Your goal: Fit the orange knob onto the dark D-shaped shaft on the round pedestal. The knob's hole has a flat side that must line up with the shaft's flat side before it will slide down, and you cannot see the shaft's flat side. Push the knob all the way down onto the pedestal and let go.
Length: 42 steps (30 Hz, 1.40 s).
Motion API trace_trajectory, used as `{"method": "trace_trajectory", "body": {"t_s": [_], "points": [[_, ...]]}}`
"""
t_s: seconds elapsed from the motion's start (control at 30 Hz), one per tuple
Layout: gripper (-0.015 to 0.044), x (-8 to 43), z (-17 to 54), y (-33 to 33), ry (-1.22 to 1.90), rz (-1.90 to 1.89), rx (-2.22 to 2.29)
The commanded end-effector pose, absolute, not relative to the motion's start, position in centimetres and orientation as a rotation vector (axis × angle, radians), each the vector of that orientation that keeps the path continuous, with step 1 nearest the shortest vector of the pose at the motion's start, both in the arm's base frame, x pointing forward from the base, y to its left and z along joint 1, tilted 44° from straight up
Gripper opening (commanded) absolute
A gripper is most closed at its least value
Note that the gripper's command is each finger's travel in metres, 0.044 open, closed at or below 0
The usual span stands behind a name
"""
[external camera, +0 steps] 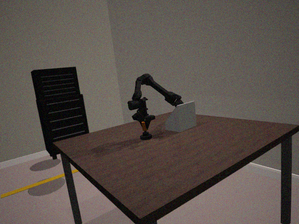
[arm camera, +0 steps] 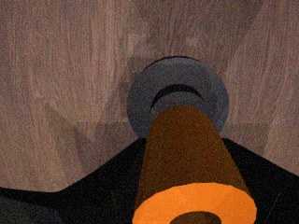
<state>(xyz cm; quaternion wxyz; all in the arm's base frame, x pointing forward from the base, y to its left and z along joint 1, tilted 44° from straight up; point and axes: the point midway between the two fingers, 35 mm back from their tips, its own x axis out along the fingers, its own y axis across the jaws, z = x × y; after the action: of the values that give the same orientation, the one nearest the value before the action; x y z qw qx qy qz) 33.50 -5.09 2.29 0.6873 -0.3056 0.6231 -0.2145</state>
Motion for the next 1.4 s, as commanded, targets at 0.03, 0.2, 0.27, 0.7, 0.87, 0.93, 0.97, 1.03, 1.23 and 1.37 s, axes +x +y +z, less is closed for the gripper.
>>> {"method": "trace_trajectory", "body": {"t_s": [0.03, 0.2, 0.27, 0.7, 0.87, 0.93, 0.97, 1.03, 1.23, 1.37], "points": [[0.0000, 33.61, 2.45, -4.97, 1.388, -0.482, -0.687], [0.0000, 33.66, 2.48, -5.00, 1.388, -0.482, -0.687], [0.0000, 33.64, 2.45, -5.04, 1.388, -0.482, -0.687], [0.0000, 33.66, 2.24, -5.17, 1.388, -0.482, -0.687], [0.0000, 33.67, 2.38, -5.01, 1.388, -0.482, -0.687], [0.0000, 33.67, 2.51, -4.91, 1.388, -0.482, -0.687], [0.0000, 33.67, 2.51, -4.91, 1.391, -0.476, -0.694], [0.0000, 33.66, 2.52, -4.91, 1.407, -0.443, -0.734], [0.0000, 33.52, 2.41, -5.11, 1.452, -0.339, -0.856], [0.0000, 33.59, 2.37, -5.10, 1.452, -0.339, -0.856]]}}
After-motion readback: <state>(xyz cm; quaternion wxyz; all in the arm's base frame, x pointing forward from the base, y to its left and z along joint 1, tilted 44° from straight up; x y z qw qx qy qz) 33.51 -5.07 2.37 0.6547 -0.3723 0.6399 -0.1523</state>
